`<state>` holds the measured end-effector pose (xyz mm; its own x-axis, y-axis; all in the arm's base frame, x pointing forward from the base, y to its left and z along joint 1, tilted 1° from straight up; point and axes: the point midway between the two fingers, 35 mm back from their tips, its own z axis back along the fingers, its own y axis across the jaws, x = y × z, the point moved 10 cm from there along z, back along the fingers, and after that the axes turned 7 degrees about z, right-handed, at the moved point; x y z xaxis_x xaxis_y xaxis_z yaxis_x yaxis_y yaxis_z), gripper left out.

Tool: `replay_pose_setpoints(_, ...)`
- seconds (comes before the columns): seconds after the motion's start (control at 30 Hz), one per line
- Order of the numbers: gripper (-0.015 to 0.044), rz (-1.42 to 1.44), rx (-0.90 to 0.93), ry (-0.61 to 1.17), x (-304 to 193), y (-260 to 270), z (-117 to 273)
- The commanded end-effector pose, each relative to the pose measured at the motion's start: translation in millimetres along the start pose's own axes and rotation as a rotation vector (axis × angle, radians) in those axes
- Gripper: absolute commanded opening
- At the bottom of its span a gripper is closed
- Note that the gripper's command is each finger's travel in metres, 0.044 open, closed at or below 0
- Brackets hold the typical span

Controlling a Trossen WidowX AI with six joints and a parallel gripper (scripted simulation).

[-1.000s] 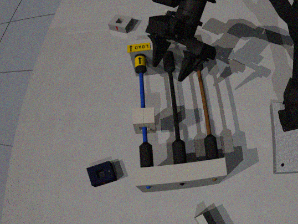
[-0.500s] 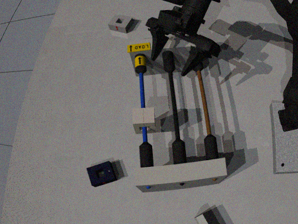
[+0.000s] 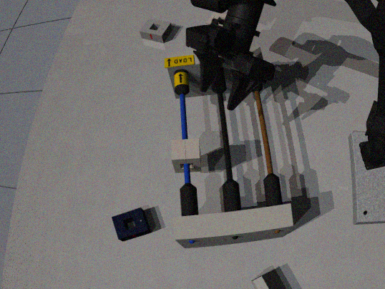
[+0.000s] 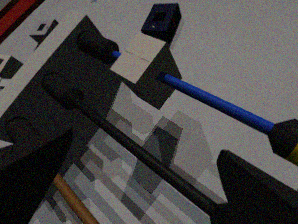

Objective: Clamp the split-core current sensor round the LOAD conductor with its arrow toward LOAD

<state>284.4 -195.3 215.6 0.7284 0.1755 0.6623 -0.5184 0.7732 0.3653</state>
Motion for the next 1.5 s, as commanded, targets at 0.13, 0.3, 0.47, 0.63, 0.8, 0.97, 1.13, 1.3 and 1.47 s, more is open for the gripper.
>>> replay_pose_setpoints(0.13, 0.0440, -0.627, -0.199, 0.226, 48.0, 29.8, -32.5)
replay_pose_setpoints(0.3, 0.0440, -0.946, -0.385, 0.244, 71.0, 49.5, -49.1)
replay_pose_setpoints(0.47, 0.0440, -1.124, -0.514, 0.209, 85.6, 64.1, -59.2)
replay_pose_setpoints(0.63, 0.0440, -1.308, -0.629, 0.133, 97.9, 77.9, -67.3)
replay_pose_setpoints(0.8, 0.0440, -1.484, -0.734, 0.020, 110.3, 93.5, -75.0)
replay_pose_setpoints(0.97, 0.0440, -1.669, -0.809, -0.121, 120.4, 107.5, -81.0)
replay_pose_setpoints(1.13, 0.0440, -1.733, -0.826, -0.172, 123.1, 111.6, -82.5)
replay_pose_setpoints(1.3, 0.0440, -1.733, -0.826, -0.172, 123.1, 111.6, -82.5)
replay_pose_setpoints(1.47, 0.0440, -1.733, -0.826, -0.172, 123.1, 111.6, -82.5)
